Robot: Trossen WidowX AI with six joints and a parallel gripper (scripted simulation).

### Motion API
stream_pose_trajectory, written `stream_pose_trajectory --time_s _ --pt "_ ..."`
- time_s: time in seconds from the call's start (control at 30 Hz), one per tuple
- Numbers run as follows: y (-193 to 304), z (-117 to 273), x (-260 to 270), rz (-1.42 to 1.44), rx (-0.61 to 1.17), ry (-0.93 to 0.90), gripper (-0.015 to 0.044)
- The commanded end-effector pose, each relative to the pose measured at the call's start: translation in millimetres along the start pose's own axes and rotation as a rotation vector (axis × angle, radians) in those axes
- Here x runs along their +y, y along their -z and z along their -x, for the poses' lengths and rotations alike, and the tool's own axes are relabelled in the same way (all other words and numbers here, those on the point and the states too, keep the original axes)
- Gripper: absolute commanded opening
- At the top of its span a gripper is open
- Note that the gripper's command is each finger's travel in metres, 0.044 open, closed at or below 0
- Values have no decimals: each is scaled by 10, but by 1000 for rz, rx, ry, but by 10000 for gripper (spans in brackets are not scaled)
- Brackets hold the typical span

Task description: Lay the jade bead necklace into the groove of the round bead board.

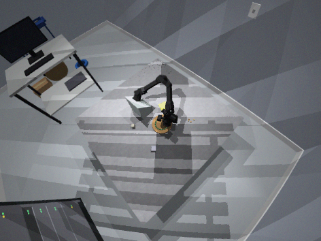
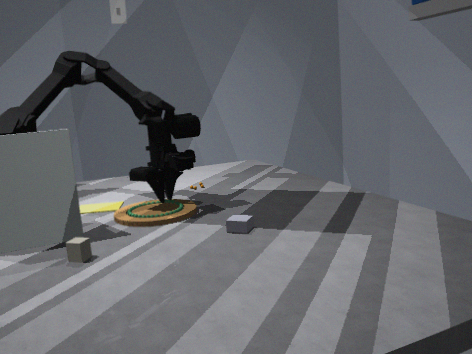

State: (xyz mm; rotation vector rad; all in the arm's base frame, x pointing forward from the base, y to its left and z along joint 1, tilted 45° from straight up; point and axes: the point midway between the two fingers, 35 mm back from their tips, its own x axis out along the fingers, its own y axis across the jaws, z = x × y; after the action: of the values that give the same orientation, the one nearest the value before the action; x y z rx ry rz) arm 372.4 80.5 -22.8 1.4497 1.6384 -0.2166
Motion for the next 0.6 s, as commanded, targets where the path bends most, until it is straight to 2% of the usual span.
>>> stream_pose_trajectory --time_s 0.0,0.1,0.57 --pt "0 3 1 0 0 0 67" --pt "0 3 1 0 0 0 0" --pt "0 3 1 0 0 0 0"
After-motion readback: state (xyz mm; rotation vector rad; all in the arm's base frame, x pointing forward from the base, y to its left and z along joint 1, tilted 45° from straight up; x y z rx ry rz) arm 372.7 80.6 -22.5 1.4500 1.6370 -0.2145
